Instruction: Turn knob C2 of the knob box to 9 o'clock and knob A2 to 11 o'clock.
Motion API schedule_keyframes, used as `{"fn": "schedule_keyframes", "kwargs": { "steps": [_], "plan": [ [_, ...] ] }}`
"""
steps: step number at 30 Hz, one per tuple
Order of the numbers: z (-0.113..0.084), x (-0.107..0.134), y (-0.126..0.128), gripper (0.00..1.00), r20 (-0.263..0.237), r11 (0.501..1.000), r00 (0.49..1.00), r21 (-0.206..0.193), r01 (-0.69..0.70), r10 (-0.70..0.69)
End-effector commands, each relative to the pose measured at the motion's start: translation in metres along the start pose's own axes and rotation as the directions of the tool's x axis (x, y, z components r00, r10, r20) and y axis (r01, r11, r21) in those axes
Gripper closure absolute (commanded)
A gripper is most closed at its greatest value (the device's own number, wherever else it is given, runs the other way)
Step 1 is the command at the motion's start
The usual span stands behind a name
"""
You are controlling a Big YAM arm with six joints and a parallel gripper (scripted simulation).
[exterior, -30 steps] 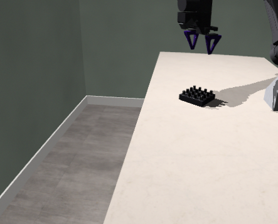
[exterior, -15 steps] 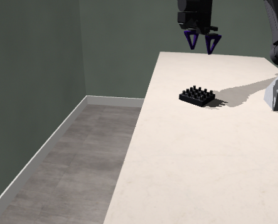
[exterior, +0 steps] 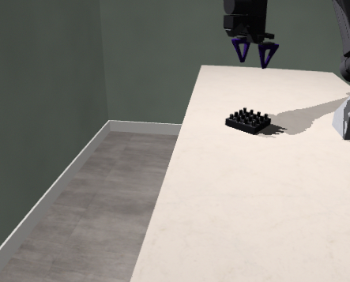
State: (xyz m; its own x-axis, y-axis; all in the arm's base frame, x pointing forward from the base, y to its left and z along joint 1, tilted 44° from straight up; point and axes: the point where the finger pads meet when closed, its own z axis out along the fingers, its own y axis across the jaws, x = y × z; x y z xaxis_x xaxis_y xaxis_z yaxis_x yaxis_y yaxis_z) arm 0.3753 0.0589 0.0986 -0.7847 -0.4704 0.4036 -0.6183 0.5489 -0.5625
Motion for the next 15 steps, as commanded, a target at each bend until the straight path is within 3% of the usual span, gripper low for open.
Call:
{"fn": "schedule_keyframes", "kwargs": {
  "steps": [1,15],
  "plan": [
    [-0.0101,-0.0057,-0.0103,0.00,0.018,1.000,0.999,-0.001,-0.027,0.027],
    [-0.0101,-0.0057,-0.0103,0.00,0.018,1.000,0.999,-0.001,-0.027,0.027]
  ]
}}
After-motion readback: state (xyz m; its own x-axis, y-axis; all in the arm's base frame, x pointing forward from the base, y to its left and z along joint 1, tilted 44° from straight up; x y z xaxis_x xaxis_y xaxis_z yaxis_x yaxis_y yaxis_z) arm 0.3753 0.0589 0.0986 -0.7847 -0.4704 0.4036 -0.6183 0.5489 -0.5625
